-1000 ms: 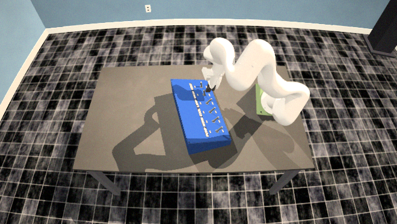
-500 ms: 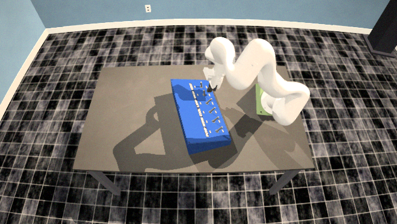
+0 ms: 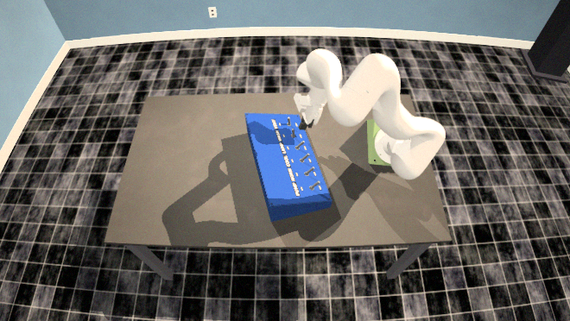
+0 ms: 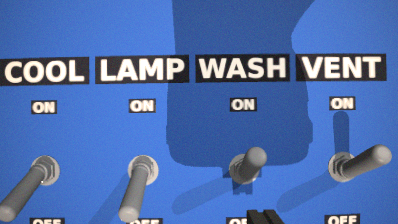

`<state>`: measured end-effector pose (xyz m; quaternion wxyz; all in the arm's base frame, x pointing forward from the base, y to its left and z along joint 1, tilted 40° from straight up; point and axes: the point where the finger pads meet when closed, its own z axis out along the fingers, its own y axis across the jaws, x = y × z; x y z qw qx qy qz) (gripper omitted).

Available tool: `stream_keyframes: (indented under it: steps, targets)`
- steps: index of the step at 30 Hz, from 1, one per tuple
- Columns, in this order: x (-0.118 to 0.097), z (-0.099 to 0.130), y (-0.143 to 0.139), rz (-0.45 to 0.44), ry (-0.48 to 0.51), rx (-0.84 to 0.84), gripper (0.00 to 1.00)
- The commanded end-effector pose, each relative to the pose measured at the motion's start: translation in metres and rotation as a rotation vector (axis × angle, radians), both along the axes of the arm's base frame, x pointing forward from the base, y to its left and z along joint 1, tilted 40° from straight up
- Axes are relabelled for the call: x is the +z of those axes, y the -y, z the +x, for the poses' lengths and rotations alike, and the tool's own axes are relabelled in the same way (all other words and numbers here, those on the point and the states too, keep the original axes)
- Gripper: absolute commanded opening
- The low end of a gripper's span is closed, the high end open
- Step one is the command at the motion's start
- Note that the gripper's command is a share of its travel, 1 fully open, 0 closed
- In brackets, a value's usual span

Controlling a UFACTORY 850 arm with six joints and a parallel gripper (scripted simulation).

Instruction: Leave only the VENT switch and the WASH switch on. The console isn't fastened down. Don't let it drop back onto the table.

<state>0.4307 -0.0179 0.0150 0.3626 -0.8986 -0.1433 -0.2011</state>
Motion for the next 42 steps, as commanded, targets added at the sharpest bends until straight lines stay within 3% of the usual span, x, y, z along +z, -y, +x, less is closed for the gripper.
stream_keyframes:
  steps: [1, 13, 22, 23, 42]
  targets:
    - [0.01, -0.003, 0.01, 0.0, 0.001, 0.0, 0.0]
    - [0.059, -0.023, 0.064, 0.0, 0.001, 0.0, 0.0]
    - [0.066, -0.025, 0.071, 0.0, 0.001, 0.0, 0.0]
    - [0.066, -0.025, 0.071, 0.0, 0.001, 0.0, 1.0]
    - [0.066, -0.025, 0.071, 0.0, 0.001, 0.0, 1.0]
